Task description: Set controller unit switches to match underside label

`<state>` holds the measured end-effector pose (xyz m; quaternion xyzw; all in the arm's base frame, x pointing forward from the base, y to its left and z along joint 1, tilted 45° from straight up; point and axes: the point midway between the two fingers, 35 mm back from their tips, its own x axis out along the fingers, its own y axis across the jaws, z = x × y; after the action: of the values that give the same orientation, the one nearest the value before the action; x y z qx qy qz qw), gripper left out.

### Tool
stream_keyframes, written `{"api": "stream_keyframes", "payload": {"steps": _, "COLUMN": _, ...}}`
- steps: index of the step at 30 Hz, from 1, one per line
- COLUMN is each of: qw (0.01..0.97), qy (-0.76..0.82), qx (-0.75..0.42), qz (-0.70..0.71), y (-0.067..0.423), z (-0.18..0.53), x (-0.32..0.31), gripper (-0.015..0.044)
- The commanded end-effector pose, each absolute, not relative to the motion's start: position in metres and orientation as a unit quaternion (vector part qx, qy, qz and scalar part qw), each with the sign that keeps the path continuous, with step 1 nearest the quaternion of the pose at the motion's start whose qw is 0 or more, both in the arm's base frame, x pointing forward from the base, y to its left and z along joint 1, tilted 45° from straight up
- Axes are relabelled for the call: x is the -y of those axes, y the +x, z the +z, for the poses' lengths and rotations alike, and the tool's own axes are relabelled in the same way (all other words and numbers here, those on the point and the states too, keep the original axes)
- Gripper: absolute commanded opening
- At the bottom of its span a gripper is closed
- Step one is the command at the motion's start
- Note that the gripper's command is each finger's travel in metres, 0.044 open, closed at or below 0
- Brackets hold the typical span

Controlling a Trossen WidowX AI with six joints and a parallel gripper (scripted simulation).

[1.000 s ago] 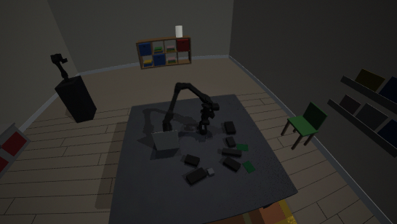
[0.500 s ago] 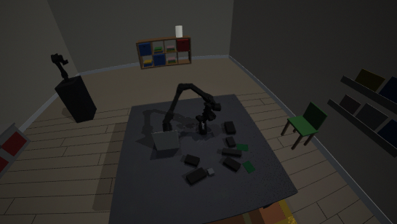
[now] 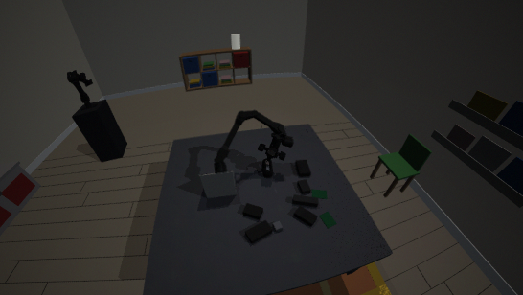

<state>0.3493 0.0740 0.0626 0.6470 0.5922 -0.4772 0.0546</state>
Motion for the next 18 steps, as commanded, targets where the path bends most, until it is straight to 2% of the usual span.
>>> {"api": "stream_keyframes", "payload": {"steps": 1, "qw": -0.011, "qy": 0.643, "qx": -0.546, "qz": -0.537, "y": 0.3511, "z": 0.0638, "x": -0.0728, "gripper": 0.0}}
{"api": "stream_keyframes", "payload": {"steps": 13, "qw": -0.247, "qy": 0.565, "qx": -0.322, "qz": -0.719, "y": 0.3518, "z": 0.0719, "x": -0.0702, "gripper": 0.0}}
{"api": "stream_keyframes", "payload": {"steps": 18, "qw": -0.273, "qy": 0.549, "qx": -0.289, "qz": -0.735, "y": 0.3519, "z": 0.073, "x": -0.0699, "gripper": 0.0}}
